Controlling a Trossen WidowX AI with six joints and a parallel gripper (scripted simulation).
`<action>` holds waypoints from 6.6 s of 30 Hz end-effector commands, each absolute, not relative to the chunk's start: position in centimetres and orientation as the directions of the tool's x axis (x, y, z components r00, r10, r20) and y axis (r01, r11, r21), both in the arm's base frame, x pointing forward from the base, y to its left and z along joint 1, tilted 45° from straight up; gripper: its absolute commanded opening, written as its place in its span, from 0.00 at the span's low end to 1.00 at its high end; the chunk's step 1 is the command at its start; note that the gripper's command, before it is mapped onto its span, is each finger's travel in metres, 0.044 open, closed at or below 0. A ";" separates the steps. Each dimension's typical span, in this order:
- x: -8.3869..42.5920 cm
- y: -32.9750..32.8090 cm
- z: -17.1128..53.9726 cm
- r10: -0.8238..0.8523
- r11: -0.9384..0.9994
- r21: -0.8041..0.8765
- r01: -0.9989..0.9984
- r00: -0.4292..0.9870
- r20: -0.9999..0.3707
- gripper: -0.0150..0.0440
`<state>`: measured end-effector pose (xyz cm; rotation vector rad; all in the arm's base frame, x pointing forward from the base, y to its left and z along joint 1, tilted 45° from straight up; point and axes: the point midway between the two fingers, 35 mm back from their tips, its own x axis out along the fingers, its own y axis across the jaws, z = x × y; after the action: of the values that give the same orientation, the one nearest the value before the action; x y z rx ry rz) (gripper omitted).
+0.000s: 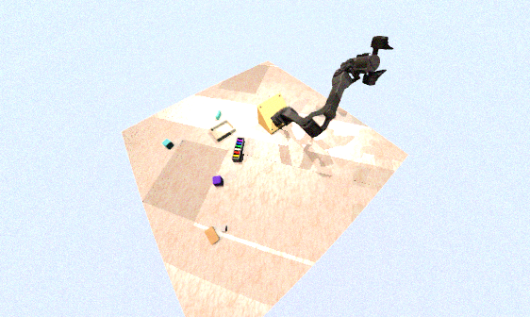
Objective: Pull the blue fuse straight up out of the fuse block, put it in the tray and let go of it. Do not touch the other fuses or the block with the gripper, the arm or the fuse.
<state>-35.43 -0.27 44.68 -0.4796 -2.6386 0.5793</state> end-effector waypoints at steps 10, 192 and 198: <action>-37.4 -13.0 39.1 0.007 0.796 -0.602 -0.068 -0.993 0.121 0.49; 26.7 -7.4 1.4 0.694 0.389 0.500 0.774 0.111 -0.711 0.25; 26.7 -7.6 1.6 0.694 0.388 0.500 0.774 0.112 -0.711 0.25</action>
<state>26.72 -7.39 1.44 -2.6771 -3.2156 0.1885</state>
